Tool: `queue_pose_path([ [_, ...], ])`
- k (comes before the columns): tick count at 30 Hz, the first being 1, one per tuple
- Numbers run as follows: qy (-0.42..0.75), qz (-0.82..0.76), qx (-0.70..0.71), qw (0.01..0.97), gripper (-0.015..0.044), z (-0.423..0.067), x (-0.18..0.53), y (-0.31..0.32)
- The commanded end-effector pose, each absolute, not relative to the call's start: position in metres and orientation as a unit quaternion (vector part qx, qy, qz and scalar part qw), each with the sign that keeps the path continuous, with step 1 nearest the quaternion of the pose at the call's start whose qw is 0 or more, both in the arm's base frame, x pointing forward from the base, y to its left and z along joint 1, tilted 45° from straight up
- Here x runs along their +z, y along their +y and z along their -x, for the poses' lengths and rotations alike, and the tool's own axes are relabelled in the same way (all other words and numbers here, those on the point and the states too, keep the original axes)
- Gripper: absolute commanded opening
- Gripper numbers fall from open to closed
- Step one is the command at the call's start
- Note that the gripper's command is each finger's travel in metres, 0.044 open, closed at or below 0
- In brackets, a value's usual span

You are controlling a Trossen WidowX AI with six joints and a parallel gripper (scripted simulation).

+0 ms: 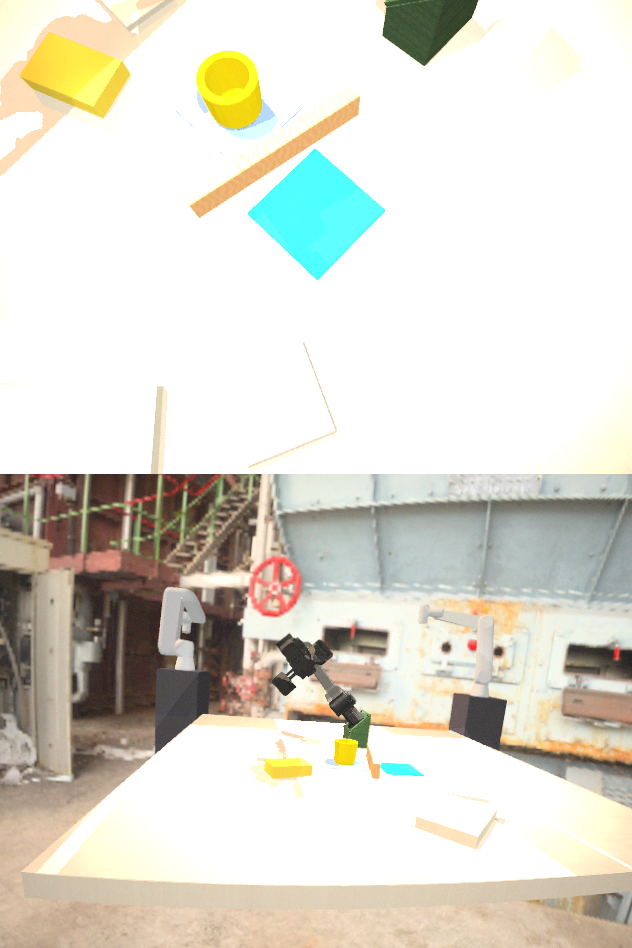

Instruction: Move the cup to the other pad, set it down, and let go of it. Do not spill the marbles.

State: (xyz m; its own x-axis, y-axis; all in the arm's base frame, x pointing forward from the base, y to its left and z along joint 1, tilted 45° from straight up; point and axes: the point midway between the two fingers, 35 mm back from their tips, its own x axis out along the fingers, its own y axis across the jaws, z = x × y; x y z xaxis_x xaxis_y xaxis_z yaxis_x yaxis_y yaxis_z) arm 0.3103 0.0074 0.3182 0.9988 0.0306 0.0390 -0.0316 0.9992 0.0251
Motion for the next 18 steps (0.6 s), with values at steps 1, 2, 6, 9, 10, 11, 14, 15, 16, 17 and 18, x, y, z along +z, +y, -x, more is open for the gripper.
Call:
queue_pose_path([
  [1,-0.015,-0.012,0.015,1.000,0.0374,-0.311,0.316,0.008],
  [2,-0.001,-0.008,0.013,1.000,0.0347,-0.314,0.310,0.009],
  [6,0.144,0.042,0.001,0.989,0.0242,-0.329,0.248,0.019],
  [9,0.297,0.128,0.000,0.946,0.0167,-0.326,0.182,0.030],
  [10,0.334,0.157,0.002,0.929,0.0167,-0.322,0.167,0.031],
  [11,0.374,0.194,0.006,0.907,0.0167,-0.317,0.152,0.032],
  [14,0.498,0.334,0.030,0.799,0.0167,-0.290,0.109,0.031],
  [15,0.532,0.382,0.042,0.754,0.0167,-0.280,0.099,0.030],
  [16,0.562,0.429,0.054,0.705,0.0167,-0.270,0.092,0.028],
  [17,0.588,0.476,0.069,0.650,0.0167,-0.260,0.087,0.025],
  [18,0.609,0.521,0.084,0.592,0.0167,-0.251,0.084,0.022],
])
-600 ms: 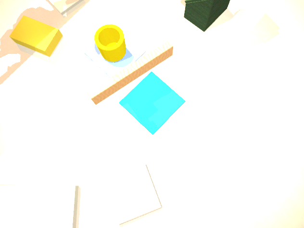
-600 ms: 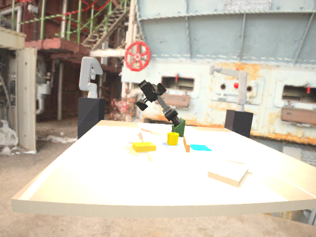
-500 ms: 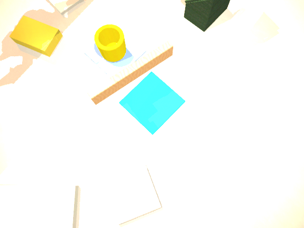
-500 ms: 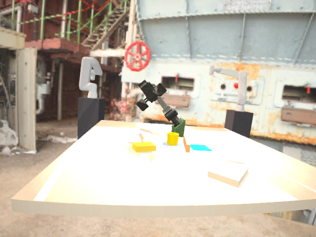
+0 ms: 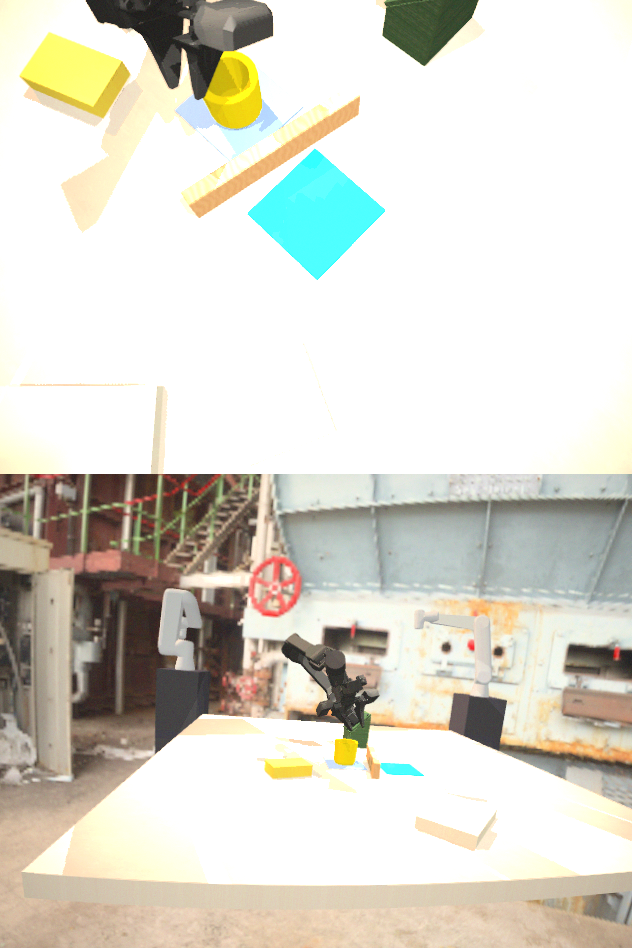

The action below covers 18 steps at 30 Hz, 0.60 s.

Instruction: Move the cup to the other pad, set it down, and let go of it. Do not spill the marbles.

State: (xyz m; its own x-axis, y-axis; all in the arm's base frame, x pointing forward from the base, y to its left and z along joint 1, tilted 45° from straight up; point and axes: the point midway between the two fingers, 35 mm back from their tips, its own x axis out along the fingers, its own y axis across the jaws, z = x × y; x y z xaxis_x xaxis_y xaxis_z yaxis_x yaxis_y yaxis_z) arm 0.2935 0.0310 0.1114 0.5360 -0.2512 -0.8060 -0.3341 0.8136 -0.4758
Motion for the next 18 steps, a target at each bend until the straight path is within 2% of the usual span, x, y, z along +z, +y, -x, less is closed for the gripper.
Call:
queue_pose_path([
  [1,0.625,0.564,0.099,0.530,0.0167,-0.243,0.083,0.020],
  [3,0.639,0.615,0.120,0.446,0.0167,-0.231,0.085,0.015],
  [4,0.640,0.622,0.122,0.435,0.0167,-0.229,0.086,0.015],
  [18,0.640,0.622,0.122,0.435,0.0167,-0.229,0.085,0.013],
])
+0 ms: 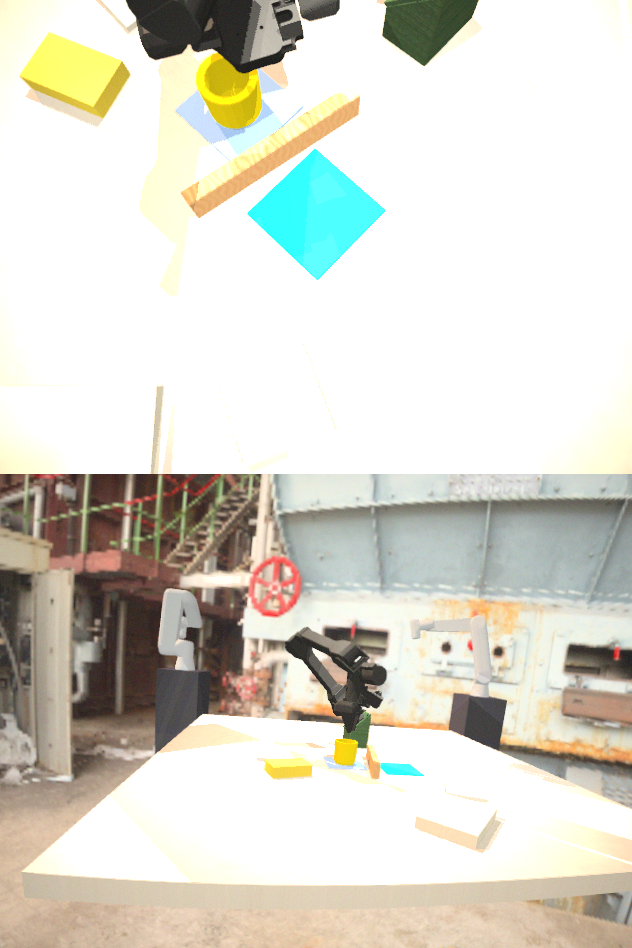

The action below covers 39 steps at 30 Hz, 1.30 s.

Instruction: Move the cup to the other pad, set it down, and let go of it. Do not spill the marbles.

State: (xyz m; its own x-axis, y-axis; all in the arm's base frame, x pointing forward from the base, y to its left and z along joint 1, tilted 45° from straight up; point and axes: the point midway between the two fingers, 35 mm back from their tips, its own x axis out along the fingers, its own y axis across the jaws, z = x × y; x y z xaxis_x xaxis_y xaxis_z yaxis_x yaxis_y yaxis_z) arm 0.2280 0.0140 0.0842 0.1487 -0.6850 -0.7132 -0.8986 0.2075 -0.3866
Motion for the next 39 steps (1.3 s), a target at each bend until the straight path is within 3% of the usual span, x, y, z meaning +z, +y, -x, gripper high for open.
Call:
queue_pose_path([
  [1,0.640,0.621,0.123,0.435,0.0167,-0.229,0.084,0.013],
  [39,0.640,0.622,0.121,0.435,0.0167,-0.238,0.041,-0.030],
])
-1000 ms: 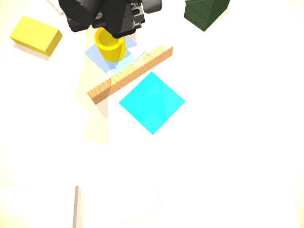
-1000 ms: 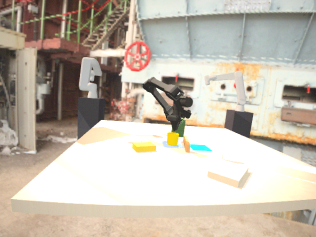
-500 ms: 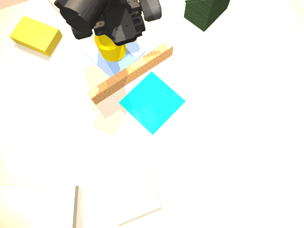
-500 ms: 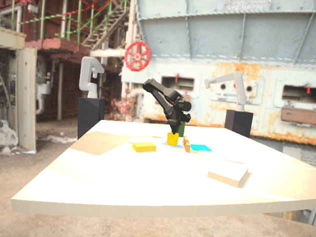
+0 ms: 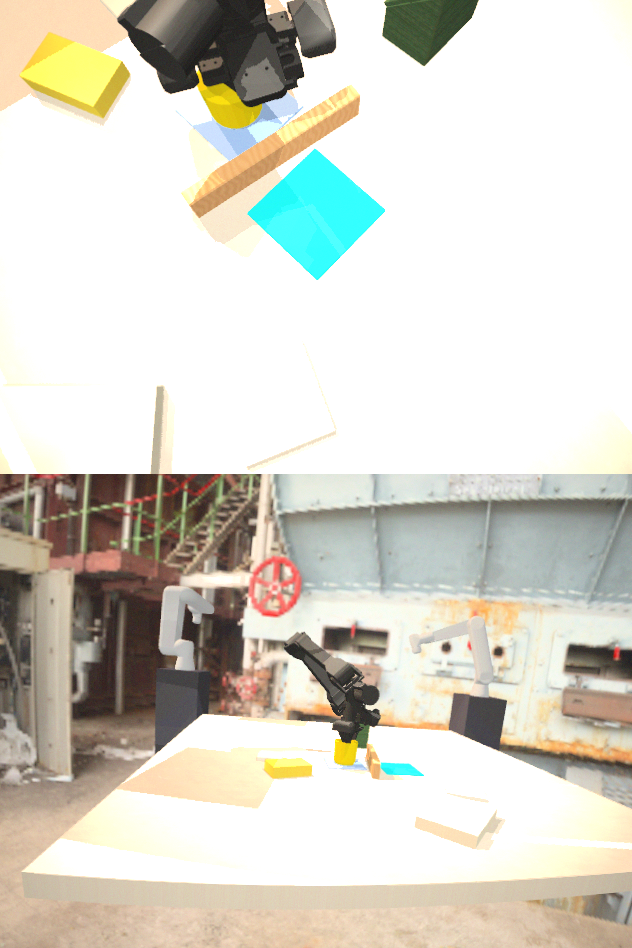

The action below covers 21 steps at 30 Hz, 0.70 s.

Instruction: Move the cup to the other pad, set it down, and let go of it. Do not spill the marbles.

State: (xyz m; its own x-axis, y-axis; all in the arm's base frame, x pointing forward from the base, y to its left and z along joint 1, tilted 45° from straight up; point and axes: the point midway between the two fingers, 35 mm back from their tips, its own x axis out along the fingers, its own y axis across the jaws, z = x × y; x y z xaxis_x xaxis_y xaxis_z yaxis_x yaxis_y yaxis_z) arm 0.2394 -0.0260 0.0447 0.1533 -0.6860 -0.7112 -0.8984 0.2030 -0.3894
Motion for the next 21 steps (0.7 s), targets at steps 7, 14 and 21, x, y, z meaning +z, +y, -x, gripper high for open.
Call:
queue_pose_path([
  [7,0.640,0.620,0.121,0.438,0.0147,-0.2390,0.0421,-0.0292],
  [14,0.640,0.620,0.121,0.438,0.0100,-0.2390,0.0421,-0.0292],
  [21,0.640,0.620,0.121,0.438,0.0053,-0.2390,0.0421,-0.0292],
])
